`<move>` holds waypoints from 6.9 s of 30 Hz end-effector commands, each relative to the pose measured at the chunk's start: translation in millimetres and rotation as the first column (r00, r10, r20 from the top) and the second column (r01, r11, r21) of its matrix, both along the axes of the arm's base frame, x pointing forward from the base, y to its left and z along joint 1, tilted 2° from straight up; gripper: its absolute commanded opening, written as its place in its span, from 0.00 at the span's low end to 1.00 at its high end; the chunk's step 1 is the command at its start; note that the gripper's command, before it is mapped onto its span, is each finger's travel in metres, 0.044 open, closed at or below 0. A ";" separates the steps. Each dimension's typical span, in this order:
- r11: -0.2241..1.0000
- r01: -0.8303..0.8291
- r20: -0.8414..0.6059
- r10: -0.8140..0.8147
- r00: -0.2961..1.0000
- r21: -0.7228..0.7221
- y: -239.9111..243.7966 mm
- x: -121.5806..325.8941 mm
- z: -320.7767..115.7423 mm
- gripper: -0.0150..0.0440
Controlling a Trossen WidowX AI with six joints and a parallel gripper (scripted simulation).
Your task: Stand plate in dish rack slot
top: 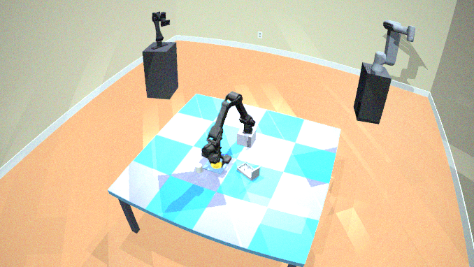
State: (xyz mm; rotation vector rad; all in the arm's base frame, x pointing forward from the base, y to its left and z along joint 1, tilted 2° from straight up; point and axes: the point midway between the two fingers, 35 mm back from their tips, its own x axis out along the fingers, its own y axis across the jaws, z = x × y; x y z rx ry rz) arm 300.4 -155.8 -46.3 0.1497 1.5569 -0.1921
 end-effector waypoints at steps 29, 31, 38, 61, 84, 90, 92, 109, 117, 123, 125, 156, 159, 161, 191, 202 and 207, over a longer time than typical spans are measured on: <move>1.000 -0.007 0.001 0.007 1.000 -0.002 -3.5 14.8 133.2 0.25; 1.000 -0.007 0.002 0.007 1.000 -0.002 -3.2 14.8 142.6 0.25; 1.000 -0.007 0.002 0.007 1.000 -0.002 -2.0 14.4 170.9 0.25; 0.900 0.437 0.007 -0.437 0.900 0.010 127.6 -40.2 166.5 0.25; 0.906 0.246 0.195 -0.325 0.925 0.344 129.4 32.9 86.8 0.25; 0.897 0.159 0.277 -0.289 0.916 0.413 128.3 46.9 69.5 0.25; 0.893 0.127 0.306 -0.277 0.911 0.431 127.8 50.8 64.4 0.25; 0.848 -0.197 0.590 -0.158 0.792 0.491 126.1 67.4 35.7 0.25; 0.820 -0.352 0.719 -0.101 0.687 0.451 126.4 64.1 29.8 0.25; 0.795 -0.461 0.806 -0.057 0.589 0.393 127.5 57.2 28.3 0.25; 0.787 -0.495 0.833 -0.043 0.552 0.369 128.1 54.1 28.3 0.25; 0.582 -0.782 0.973 0.174 -0.148 -0.223 154.0 -32.7 52.9 0.25; 0.576 -0.782 0.970 0.178 -0.164 -0.238 154.9 -35.2 53.8 0.25; 0.576 -0.782 0.970 0.178 -0.164 -0.238 154.9 -35.2 53.8 0.25; 0.561 -0.798 0.973 0.186 -0.137 -0.220 160.9 -27.4 7.9 0.25; 0.560 -0.798 0.972 0.188 -0.139 -0.223 160.8 -27.2 7.8 0.34; 0.560 -0.798 0.972 0.188 -0.139 -0.223 160.8 -27.2 7.8 0.57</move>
